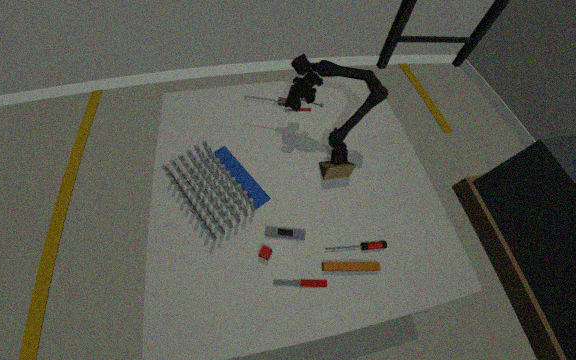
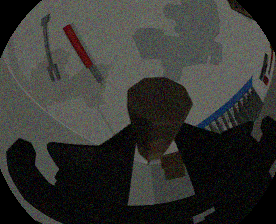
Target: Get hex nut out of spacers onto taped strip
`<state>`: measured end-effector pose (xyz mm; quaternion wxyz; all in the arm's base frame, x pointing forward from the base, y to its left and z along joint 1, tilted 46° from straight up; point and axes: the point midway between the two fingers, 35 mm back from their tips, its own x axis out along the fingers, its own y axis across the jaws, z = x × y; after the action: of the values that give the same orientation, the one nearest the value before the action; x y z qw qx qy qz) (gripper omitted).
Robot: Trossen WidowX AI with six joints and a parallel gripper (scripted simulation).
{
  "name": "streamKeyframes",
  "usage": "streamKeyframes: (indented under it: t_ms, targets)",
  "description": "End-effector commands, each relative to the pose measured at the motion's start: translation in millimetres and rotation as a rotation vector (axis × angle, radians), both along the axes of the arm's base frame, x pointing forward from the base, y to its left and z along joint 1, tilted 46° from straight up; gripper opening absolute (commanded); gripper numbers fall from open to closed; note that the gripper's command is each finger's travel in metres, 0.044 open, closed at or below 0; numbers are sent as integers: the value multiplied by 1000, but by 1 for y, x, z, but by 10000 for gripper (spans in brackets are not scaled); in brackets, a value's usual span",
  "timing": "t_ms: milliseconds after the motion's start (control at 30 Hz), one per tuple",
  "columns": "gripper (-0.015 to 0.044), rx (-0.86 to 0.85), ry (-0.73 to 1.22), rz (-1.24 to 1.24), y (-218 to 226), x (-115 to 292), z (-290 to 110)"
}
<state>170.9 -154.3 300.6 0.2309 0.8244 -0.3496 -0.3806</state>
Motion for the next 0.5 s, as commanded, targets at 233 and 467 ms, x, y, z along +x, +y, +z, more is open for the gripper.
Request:
streamKeyframes:
  t_ms: [233,467]
  targets:
    - [0,-14,-15,-6,21,-10,24]
    - [0,-35,-26,-6,32,-20,38]
